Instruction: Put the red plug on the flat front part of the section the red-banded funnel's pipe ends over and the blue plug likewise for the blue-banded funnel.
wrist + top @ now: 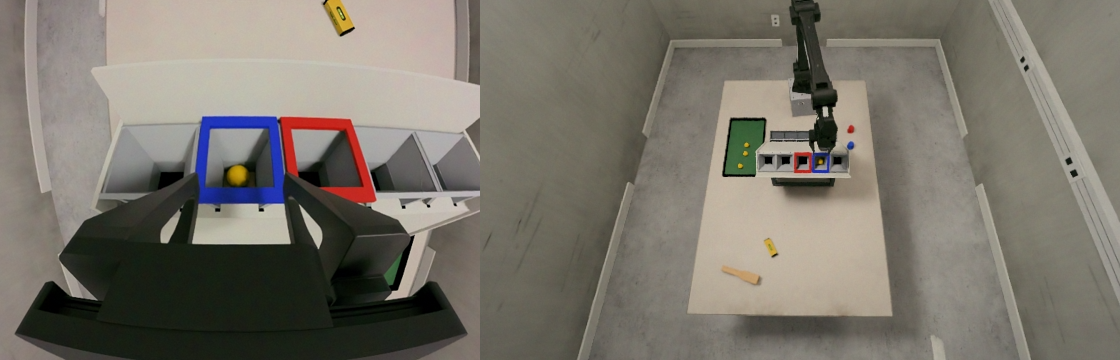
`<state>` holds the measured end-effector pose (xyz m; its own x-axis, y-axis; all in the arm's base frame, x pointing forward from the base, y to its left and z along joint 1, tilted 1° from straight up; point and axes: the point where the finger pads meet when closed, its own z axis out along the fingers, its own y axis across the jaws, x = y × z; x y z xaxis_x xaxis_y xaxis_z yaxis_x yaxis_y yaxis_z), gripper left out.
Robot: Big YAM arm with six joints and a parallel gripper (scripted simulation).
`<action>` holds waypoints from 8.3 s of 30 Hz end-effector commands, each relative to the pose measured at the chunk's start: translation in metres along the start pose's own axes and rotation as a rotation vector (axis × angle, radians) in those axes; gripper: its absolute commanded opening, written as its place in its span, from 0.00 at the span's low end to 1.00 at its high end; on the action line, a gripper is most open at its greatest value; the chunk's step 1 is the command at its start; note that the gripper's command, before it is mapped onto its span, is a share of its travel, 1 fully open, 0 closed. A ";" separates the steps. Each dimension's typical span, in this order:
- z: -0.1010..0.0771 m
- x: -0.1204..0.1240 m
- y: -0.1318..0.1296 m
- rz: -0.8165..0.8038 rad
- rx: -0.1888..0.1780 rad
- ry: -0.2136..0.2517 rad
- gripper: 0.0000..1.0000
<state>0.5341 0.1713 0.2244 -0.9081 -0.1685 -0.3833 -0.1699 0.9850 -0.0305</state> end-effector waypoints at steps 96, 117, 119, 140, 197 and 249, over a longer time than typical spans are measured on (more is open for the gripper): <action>-0.085 0.123 0.002 0.006 -0.008 -0.061 0.59; -0.059 0.222 -0.042 0.005 -0.010 0.195 0.59; -0.054 0.239 -0.050 0.005 -0.010 0.242 0.59; -0.039 0.288 -0.072 0.004 -0.009 0.373 0.59; -0.036 0.283 -0.069 0.012 -0.004 0.370 0.59; -0.036 0.283 -0.069 0.012 -0.004 0.370 0.59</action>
<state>0.2713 0.0537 0.1474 -0.9872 -0.1589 -0.0095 -0.1586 0.9870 -0.0241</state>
